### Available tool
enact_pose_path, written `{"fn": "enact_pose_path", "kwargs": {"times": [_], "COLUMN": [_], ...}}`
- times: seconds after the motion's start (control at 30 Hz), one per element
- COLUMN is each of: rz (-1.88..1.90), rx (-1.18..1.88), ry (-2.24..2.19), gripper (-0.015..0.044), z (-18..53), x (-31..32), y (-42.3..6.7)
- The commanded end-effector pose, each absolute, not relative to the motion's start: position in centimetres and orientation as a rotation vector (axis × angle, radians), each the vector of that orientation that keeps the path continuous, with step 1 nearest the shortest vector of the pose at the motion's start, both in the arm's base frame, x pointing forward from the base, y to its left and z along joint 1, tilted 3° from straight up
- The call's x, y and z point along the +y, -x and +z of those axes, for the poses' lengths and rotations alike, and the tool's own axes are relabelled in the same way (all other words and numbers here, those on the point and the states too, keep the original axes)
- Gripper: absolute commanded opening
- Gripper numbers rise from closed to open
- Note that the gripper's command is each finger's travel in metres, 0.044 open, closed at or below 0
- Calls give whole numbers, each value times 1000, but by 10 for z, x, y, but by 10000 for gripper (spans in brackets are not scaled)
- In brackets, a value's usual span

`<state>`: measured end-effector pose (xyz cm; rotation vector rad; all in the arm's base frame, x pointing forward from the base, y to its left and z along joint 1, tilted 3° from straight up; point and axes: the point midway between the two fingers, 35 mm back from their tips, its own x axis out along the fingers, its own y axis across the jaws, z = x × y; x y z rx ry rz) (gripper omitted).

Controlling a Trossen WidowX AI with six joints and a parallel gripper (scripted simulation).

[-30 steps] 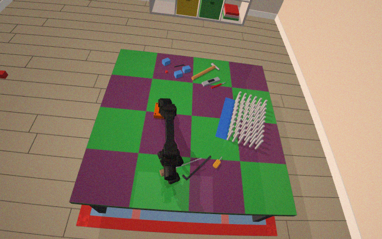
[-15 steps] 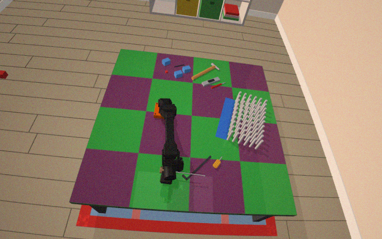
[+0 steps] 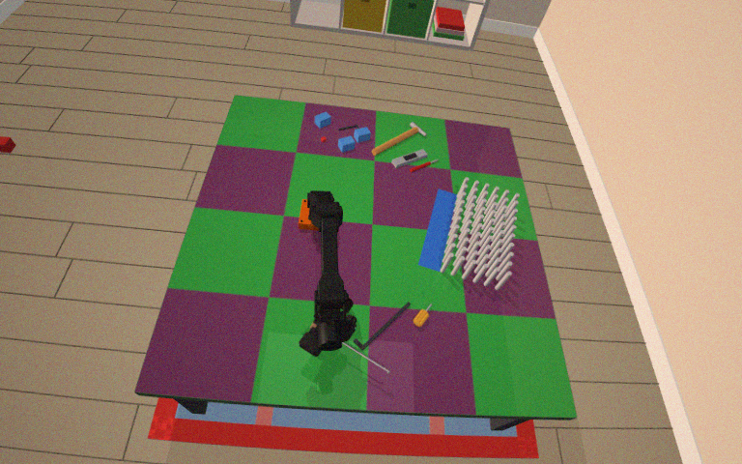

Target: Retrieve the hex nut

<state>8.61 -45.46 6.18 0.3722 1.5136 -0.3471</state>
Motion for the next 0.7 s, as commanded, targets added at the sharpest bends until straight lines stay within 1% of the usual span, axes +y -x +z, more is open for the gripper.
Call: {"fn": "enact_pose_path", "kwargs": {"times": [0.0, 0.67], "rz": [-367, -360], "rx": [1503, 1508], "ry": [-394, -386], "gripper": [0, 0], "z": [62, 33], "x": [-455, -456], "y": [-87, -88]}}
